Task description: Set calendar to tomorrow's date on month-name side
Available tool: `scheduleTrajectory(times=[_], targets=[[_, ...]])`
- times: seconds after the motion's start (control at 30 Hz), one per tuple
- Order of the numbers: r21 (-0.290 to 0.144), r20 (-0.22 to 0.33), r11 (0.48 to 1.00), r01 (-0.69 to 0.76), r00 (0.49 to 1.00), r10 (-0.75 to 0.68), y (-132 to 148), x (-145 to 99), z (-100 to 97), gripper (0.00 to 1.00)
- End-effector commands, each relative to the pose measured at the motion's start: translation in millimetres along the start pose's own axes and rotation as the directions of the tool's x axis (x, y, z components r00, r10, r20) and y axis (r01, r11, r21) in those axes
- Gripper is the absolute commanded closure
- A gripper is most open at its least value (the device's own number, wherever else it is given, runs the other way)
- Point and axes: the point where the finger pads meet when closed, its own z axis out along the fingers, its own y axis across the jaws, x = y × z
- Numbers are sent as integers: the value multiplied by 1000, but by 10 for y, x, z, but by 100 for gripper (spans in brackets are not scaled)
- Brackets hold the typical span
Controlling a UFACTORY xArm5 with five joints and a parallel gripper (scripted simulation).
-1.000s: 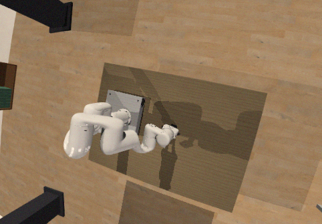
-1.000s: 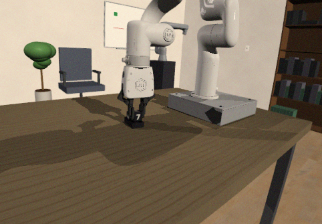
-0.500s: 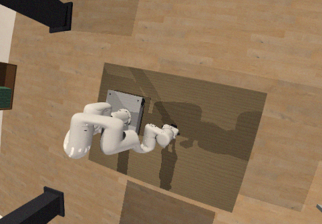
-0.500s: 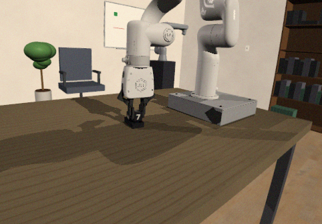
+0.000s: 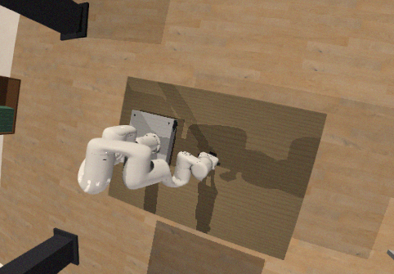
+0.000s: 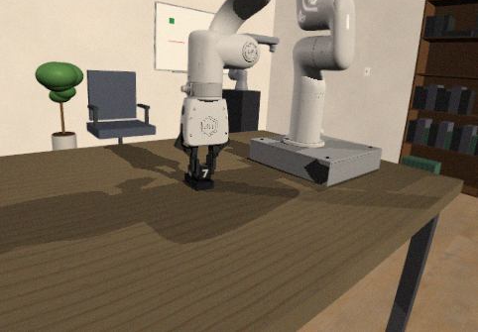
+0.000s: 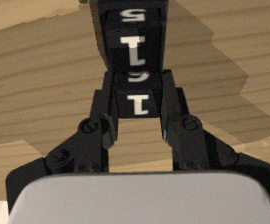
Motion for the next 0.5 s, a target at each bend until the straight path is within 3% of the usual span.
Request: scheduleTrajectory(times=[0.0, 0.47], targets=[[3, 1, 1000, 0, 1000, 0, -12, -2, -8, 73], [3, 1, 1000, 0, 1000, 0, -12, -2, 24, 73]])
